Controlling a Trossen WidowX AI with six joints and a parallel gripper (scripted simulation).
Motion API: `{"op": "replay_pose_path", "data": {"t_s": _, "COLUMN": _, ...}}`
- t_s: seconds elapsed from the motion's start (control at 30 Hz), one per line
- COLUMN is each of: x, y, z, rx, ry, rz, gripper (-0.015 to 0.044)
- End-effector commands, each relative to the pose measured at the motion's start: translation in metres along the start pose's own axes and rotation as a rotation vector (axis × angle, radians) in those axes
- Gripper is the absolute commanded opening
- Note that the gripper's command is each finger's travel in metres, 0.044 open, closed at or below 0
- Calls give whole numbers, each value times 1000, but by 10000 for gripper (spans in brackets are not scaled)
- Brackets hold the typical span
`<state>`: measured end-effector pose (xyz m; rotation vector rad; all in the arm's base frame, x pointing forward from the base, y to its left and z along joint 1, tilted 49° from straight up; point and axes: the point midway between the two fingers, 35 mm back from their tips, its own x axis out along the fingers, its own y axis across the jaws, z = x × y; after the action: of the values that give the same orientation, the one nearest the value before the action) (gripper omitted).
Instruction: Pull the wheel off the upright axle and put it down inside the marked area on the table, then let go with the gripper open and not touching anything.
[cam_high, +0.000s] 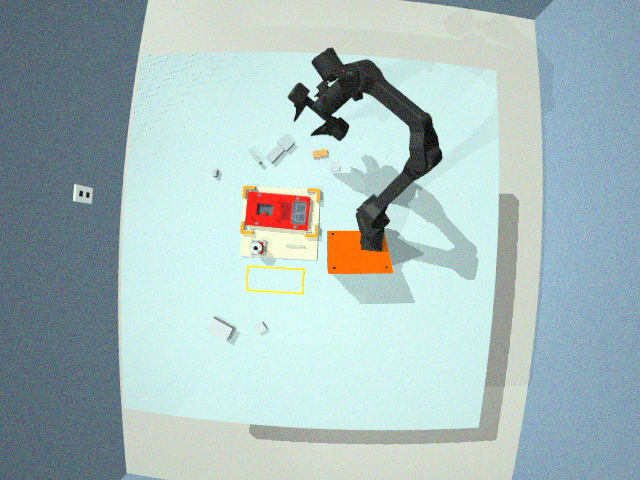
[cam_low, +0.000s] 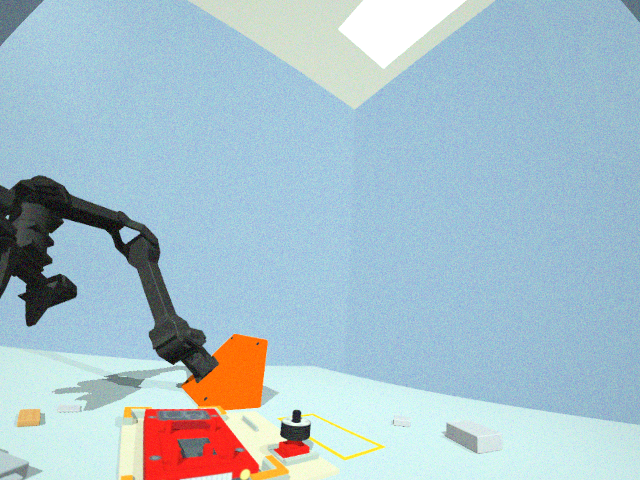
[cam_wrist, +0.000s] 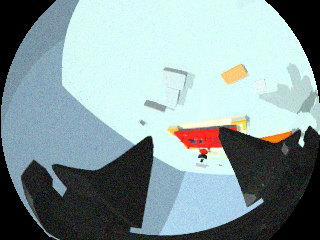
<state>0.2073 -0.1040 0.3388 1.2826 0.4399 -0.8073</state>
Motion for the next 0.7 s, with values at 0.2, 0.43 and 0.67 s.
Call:
{"op": "replay_pose_path", "data": {"t_s": 0.2, "x": 84, "y": 17, "z": -53, "rx": -366, "ry": 137, "rz": -257, "gripper": 300}}
{"op": "replay_pose_path", "data": {"t_s": 0.43, "x": 132, "y": 16, "z": -108, "rx": -658, "ry": 191, "rz": -421, "gripper": 300}}
{"op": "replay_pose_path", "data": {"t_s": 0.67, "x": 170, "y": 3, "z": -169, "rx": -983, "ry": 209, "rz": -572, "gripper": 300}}
